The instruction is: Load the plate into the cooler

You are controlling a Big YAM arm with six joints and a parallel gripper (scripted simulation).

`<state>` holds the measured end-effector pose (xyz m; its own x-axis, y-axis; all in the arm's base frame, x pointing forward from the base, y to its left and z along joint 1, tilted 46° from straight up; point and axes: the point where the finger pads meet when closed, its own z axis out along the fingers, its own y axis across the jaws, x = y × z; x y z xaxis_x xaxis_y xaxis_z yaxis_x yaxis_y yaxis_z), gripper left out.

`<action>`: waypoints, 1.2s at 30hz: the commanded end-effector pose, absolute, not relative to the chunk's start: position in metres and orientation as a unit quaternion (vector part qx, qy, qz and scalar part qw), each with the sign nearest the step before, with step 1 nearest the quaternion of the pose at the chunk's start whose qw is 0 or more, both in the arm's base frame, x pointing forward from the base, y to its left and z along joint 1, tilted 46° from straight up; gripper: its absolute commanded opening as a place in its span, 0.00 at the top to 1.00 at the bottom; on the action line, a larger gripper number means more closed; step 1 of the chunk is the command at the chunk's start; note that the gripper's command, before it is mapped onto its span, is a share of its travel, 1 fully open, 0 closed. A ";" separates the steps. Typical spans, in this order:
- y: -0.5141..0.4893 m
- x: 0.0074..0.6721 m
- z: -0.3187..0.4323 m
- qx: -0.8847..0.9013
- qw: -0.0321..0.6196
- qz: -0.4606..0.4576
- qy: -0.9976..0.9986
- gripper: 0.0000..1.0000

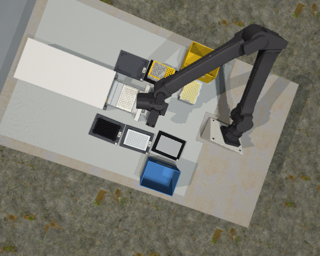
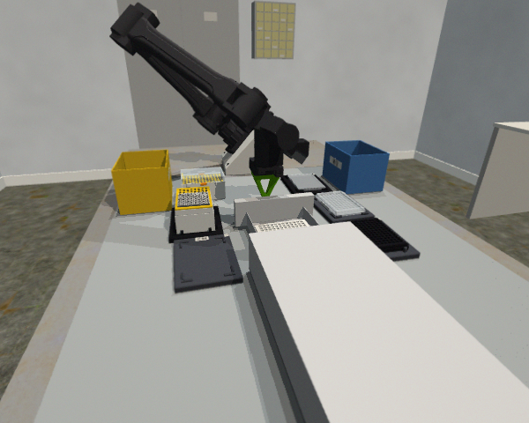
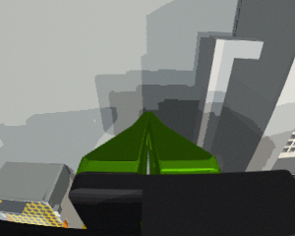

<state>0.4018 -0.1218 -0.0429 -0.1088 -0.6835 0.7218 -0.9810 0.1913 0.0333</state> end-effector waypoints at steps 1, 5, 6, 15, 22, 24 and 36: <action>-0.119 0.404 -0.050 0.596 0.315 0.235 -0.700 1.00; -0.119 0.404 -0.050 0.596 0.315 0.235 -0.700 1.00; -0.119 0.404 -0.050 0.596 0.315 0.235 -0.700 1.00; -0.119 0.404 -0.050 0.596 0.315 0.235 -0.700 1.00; -0.119 0.404 -0.050 0.596 0.315 0.235 -0.700 1.00; -0.123 0.419 -0.044 0.593 0.310 0.240 -0.704 1.00; -0.129 0.429 -0.044 0.590 0.313 0.237 -0.706 1.00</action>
<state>0.4171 -0.1236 -0.0418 -0.1114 -0.6838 0.7211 -0.9817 0.1886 0.0272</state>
